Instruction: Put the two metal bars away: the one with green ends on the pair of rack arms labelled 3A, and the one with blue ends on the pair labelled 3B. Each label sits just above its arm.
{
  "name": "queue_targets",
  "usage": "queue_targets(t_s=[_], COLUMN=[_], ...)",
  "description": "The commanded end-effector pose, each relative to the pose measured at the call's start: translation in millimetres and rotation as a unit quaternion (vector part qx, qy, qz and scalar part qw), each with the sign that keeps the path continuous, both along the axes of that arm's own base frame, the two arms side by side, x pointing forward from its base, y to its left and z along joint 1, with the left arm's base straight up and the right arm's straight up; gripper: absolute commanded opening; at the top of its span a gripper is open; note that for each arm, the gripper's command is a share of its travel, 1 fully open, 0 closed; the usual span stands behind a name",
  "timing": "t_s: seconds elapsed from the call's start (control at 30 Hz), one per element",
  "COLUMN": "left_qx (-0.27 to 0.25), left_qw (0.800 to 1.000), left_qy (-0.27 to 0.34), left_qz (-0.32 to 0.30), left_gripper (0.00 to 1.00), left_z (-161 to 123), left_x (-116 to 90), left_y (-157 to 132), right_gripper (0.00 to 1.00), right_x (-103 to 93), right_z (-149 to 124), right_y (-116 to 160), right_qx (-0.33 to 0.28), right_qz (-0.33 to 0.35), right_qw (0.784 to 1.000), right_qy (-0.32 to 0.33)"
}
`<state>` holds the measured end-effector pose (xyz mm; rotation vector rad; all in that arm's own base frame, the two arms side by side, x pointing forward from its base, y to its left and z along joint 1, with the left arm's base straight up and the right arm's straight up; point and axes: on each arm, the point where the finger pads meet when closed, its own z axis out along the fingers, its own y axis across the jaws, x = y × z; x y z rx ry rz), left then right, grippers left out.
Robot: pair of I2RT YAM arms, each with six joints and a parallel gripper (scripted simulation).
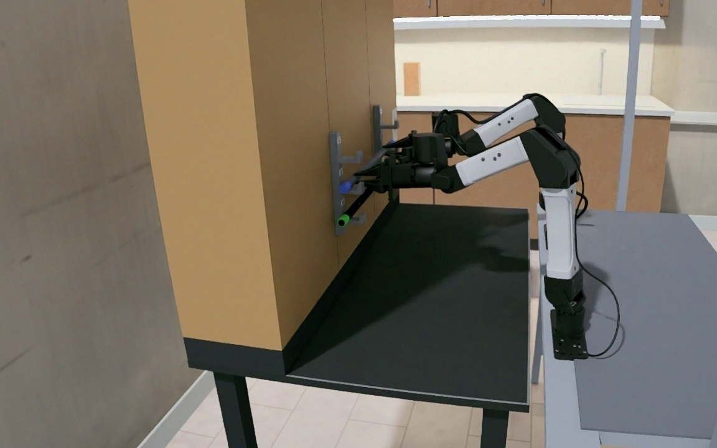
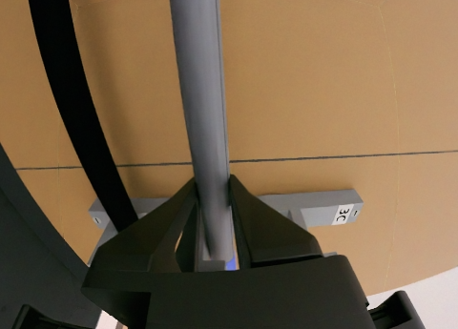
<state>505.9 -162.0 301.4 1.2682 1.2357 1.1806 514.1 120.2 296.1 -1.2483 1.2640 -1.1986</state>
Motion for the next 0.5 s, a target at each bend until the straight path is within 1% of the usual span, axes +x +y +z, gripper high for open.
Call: queue_targets(t_s=[0.0, 0.47], left_qx=[-0.005, -0.005], left_qw=[0.999, 0.999], left_qy=[-0.032, -0.032], left_qz=[-0.001, -0.001], left_gripper=[0.00, 0.00], left_z=[10.1, 4.3], left_x=[3.4, 3.5], left_y=[-0.5, -0.5], right_gripper=[0.00, 0.00], right_x=[2.0, 2.0], right_z=[10.5, 4.6], right_y=[-0.5, -0.5], right_qx=[0.001, 0.001], right_qz=[0.002, 0.002], right_qw=[1.000, 1.000], right_qy=[-0.028, -0.028])
